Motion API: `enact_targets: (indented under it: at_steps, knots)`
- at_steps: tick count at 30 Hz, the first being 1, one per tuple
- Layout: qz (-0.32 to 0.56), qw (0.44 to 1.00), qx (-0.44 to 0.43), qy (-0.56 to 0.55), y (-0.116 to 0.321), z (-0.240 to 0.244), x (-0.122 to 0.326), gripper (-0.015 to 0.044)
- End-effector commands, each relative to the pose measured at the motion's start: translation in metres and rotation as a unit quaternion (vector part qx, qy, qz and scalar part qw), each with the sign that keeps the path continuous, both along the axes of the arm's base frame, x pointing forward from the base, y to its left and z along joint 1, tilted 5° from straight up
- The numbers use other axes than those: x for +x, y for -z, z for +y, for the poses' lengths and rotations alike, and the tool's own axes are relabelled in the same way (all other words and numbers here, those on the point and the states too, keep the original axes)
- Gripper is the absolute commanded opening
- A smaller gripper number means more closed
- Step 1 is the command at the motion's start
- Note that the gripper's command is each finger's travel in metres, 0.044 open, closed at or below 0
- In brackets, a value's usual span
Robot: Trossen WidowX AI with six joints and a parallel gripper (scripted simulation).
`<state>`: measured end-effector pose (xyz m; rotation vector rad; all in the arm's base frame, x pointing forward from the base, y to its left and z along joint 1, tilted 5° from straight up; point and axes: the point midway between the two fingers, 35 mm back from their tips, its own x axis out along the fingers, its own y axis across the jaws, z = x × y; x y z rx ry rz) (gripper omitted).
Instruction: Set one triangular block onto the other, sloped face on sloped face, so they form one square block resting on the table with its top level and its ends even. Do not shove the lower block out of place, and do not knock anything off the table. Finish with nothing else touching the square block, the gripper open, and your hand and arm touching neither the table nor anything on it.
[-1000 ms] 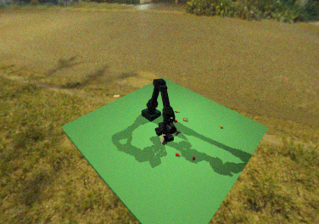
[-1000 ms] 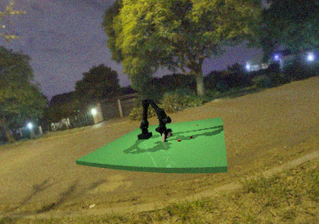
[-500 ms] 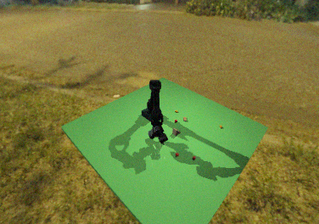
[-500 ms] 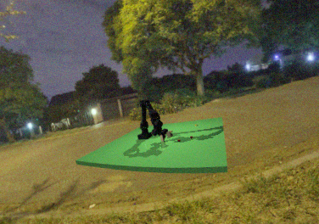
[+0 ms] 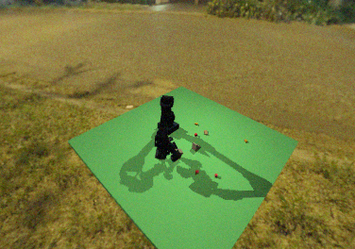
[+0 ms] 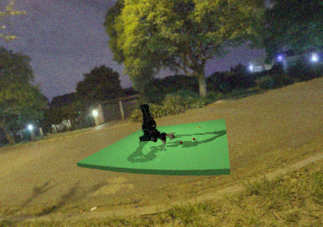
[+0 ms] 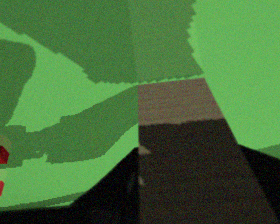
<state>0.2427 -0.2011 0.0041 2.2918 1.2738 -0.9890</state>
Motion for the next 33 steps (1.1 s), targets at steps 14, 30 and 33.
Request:
enact_targets:
  at_steps: [14,30,33]
  knots:
    - [-0.021,0.999,0.031,0.000,0.001,-0.004,-0.002,0.0289]
    - [-0.021,0.999,0.031,0.000,-0.019,-0.007,-0.001,0.0440]
    - [-0.022,0.999,0.031,0.000,-0.072,-0.011,-0.001,0.0440]
